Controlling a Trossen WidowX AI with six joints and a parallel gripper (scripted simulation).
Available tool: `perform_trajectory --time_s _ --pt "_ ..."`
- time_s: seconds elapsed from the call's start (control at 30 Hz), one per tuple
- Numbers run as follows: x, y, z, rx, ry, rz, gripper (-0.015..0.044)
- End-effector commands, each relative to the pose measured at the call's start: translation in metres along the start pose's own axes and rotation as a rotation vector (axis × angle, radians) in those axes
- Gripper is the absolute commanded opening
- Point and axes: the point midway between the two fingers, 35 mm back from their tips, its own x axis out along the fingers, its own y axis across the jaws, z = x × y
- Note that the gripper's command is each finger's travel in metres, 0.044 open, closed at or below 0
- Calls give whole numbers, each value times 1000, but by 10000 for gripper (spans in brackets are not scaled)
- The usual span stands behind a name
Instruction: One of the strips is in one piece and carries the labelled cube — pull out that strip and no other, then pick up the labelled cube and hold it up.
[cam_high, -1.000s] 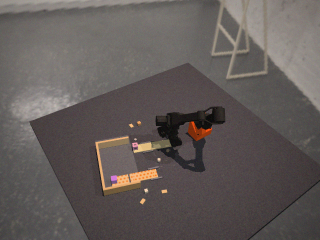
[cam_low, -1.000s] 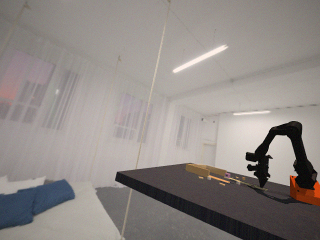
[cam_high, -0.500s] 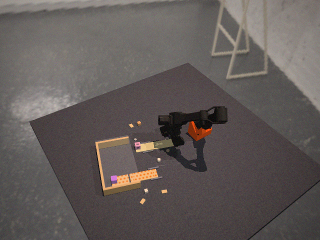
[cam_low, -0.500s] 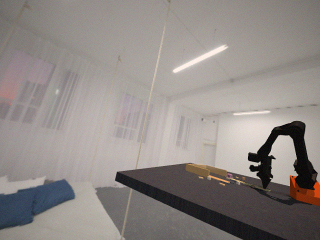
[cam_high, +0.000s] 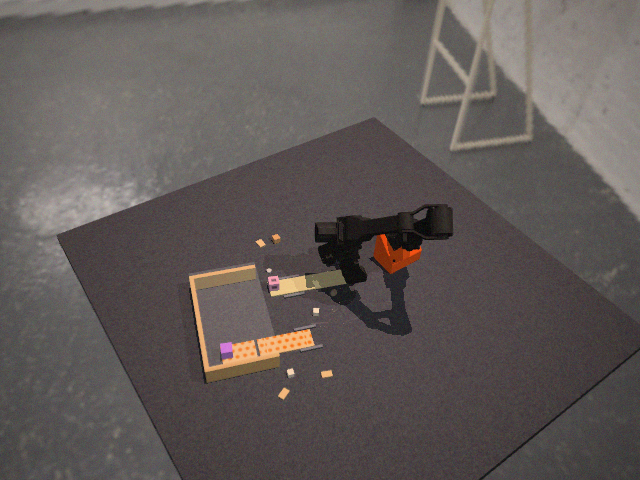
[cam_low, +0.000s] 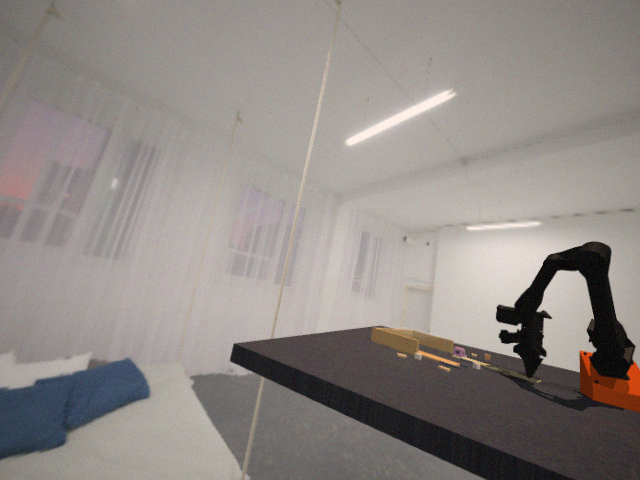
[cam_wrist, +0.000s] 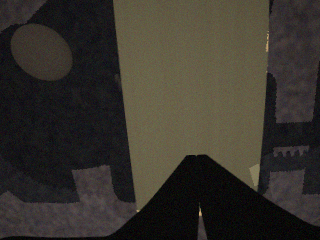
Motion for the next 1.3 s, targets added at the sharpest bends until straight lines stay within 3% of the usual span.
perform_trajectory --time_s 0.0,0.37,0.53,0.67,1.2,1.27 --pt "4 0 -9 3 26 -4 0" --pt "4 0 -9 3 26 -4 0" --pt "-40 0 2 3 23 -6 0" --pt "-42 0 2 3 24 -6 0" --pt "-45 -3 67 52 21 -7 420" --pt "-46 -3 74 52 20 -7 440"
